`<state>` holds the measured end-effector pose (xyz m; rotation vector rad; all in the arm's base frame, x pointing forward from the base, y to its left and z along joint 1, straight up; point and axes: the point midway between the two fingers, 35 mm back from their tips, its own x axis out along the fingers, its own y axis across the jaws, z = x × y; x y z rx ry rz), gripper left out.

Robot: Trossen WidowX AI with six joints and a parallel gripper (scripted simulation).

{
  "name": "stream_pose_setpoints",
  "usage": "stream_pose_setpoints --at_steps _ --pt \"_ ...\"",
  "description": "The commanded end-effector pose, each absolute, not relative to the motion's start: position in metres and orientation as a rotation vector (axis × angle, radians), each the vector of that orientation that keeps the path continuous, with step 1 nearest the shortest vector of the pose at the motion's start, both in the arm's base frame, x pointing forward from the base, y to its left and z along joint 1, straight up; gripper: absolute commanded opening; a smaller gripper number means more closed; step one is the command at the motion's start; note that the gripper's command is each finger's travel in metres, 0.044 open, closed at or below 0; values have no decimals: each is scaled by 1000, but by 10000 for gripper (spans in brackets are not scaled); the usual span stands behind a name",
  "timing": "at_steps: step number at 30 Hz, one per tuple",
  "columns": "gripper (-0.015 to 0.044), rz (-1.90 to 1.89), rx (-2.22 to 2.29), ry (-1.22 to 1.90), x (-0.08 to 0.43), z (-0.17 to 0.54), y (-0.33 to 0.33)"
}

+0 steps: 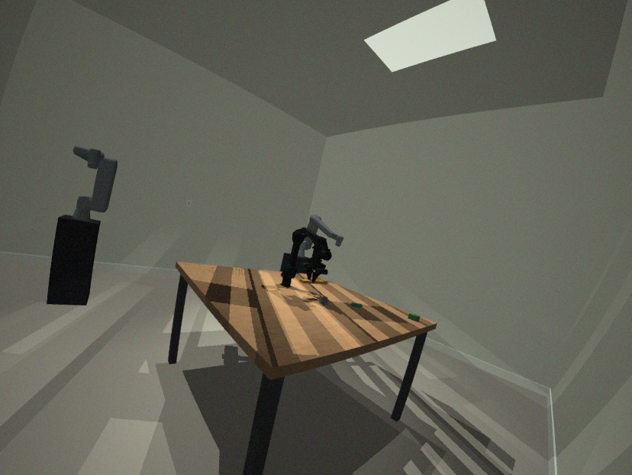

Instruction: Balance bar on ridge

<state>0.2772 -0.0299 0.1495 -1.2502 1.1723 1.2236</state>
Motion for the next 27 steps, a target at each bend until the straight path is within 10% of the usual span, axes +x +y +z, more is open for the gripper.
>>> stream_pose_setpoints --at_steps 1,27 --pt "0 1238 -1271 1161 293 152 -26" --pt "0 1303 -1343 1108 371 146 3"
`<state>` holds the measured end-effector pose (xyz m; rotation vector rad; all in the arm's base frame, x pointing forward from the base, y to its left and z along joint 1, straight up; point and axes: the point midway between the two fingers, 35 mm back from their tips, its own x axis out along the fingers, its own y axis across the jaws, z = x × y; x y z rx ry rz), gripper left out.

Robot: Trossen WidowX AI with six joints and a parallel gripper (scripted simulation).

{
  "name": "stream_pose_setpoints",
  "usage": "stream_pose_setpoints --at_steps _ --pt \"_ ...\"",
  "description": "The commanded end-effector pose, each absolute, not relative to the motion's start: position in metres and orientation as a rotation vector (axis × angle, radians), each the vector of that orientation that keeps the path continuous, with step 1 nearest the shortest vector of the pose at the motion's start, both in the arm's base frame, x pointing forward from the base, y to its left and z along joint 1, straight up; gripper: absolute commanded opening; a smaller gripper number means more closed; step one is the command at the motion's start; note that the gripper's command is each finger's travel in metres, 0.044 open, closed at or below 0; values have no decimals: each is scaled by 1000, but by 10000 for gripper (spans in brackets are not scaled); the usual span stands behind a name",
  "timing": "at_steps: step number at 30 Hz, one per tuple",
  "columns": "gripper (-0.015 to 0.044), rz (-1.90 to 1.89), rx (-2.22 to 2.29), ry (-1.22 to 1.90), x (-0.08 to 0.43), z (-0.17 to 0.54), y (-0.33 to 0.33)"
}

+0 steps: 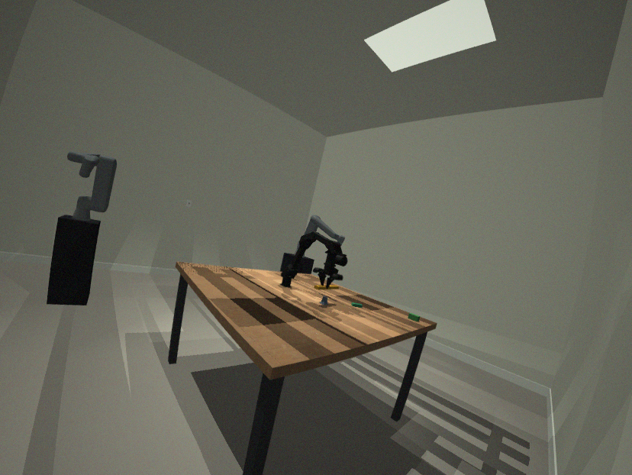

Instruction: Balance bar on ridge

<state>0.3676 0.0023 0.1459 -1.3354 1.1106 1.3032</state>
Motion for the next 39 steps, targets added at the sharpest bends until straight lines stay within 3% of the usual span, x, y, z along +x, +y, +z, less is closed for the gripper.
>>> stream_pose_setpoints --at_steps 1,39 --pt "0 1303 -1343 1108 371 145 3" --pt "0 1303 -1343 1108 373 104 3"
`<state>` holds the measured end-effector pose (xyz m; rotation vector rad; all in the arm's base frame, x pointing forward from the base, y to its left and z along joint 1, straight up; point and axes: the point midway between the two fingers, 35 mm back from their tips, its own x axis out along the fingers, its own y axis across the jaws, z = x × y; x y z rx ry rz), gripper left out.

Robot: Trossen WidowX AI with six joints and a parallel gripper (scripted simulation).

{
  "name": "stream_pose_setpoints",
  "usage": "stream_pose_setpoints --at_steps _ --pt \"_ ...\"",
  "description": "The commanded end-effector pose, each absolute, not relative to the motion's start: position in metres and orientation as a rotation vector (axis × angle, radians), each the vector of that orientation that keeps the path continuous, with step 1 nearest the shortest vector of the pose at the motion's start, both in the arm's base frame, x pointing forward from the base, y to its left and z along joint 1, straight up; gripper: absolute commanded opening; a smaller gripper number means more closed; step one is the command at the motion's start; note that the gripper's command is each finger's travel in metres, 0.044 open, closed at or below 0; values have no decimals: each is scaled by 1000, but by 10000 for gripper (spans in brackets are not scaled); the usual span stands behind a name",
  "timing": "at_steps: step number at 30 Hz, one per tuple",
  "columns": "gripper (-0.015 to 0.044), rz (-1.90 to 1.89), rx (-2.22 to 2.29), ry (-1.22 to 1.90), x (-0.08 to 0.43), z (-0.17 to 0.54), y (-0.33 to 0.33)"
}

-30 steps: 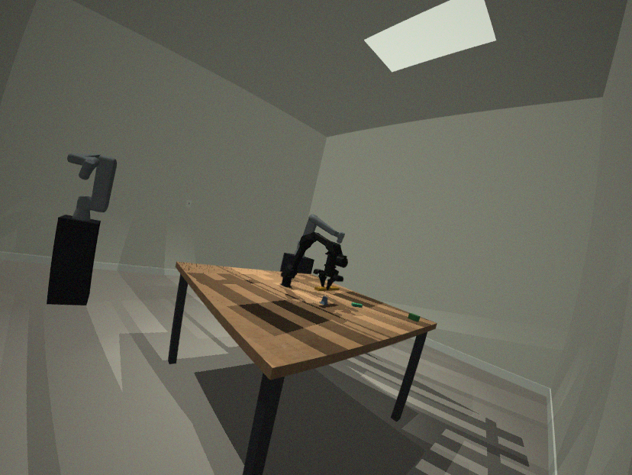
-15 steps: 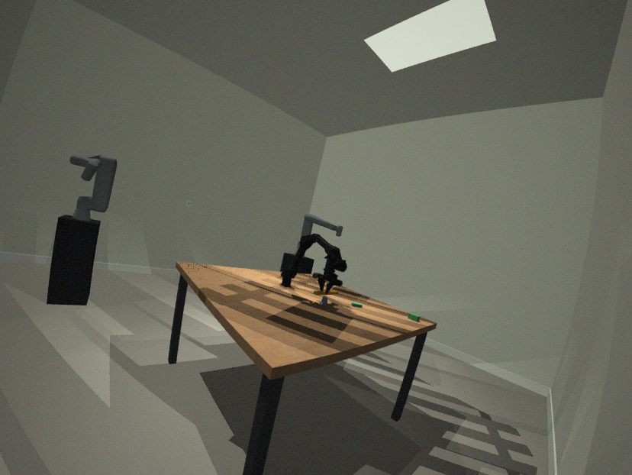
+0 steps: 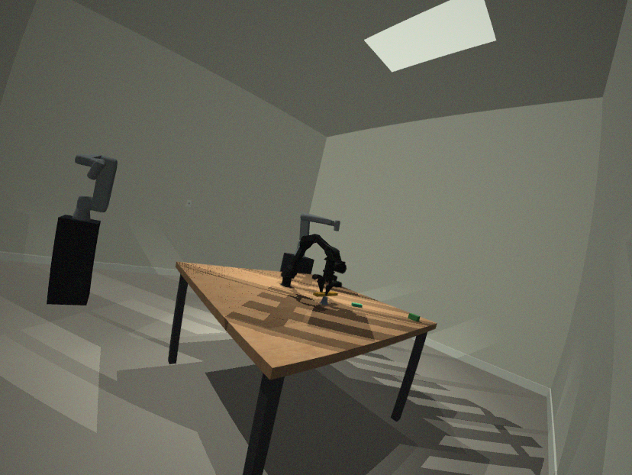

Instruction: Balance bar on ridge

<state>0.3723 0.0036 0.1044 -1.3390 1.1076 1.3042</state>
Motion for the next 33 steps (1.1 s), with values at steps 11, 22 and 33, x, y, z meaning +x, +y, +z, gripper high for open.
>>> stream_pose_setpoints --at_steps 11,22,33 --pt "0 1303 -1343 1108 373 104 3" --pt "0 1303 -1343 1108 373 103 3" --pt "0 1303 -1343 1108 373 102 3"
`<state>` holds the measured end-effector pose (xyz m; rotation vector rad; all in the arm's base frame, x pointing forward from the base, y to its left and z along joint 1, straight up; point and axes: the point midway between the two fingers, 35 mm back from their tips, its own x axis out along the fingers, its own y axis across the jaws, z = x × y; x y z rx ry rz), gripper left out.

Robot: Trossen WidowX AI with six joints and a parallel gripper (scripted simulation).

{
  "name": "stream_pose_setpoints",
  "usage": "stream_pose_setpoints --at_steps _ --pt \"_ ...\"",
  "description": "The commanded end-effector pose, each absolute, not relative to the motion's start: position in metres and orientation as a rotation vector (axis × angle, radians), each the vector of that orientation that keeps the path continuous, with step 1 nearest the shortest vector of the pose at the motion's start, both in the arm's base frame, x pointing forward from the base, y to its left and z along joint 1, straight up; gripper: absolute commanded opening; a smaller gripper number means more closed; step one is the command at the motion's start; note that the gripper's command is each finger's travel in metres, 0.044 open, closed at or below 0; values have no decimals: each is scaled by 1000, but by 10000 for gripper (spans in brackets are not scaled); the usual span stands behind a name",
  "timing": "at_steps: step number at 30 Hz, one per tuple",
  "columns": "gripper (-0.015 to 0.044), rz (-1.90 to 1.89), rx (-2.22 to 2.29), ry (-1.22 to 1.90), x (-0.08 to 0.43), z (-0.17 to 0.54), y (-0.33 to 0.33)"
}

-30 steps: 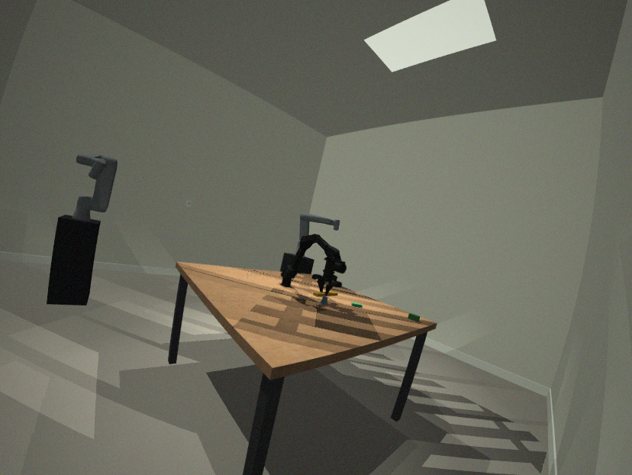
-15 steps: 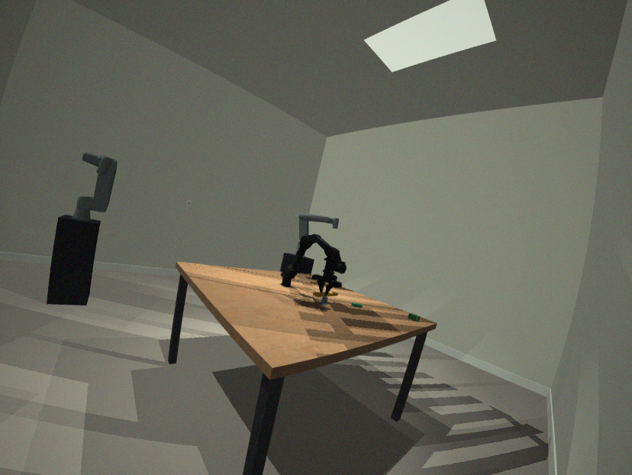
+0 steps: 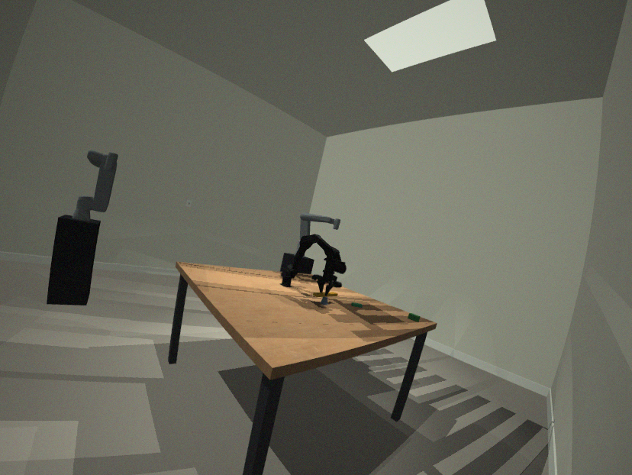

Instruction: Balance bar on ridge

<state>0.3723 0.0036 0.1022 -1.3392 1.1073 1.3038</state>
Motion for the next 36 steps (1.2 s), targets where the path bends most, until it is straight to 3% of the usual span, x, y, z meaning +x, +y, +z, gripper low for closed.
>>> stream_pose_setpoints --at_steps 1,36 --pt "0 1303 -1343 1108 373 102 3" --pt "0 1303 -1343 1108 373 99 3"
